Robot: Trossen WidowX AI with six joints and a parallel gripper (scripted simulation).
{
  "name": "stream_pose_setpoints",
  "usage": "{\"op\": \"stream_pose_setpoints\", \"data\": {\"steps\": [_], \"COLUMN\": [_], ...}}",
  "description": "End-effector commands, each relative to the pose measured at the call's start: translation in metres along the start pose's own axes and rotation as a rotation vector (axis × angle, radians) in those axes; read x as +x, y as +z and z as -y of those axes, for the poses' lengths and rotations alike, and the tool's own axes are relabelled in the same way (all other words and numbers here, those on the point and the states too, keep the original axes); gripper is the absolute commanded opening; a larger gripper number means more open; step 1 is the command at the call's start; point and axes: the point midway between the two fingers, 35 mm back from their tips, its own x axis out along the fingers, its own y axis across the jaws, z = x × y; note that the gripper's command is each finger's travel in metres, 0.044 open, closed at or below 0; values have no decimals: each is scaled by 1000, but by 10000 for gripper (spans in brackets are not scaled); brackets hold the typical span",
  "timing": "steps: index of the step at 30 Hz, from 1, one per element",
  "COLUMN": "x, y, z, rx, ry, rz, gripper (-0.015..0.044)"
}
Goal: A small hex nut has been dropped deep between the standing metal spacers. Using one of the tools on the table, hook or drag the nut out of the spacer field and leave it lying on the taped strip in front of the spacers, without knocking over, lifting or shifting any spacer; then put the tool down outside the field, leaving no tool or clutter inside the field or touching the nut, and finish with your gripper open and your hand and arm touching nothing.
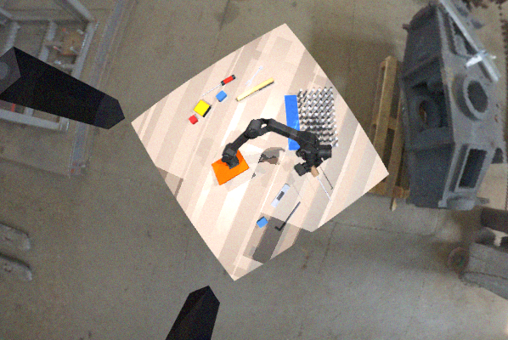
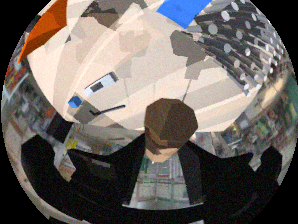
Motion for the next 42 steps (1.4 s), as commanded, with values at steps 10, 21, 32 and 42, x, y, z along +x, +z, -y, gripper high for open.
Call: {"op": "stream_pose_setpoints", "data": {"steps": [10, 21, 32, 42], "x": [-54, -93, -123, -146], "y": [48, 91, 132, 170], "z": [9, 7, -2, -16], "rx": [-150, -273, -382, -494], "ry": [-102, -186, -276, -353], "rz": [5, 10, 8, 10], "gripper": [0, 0, 0, 0]}}
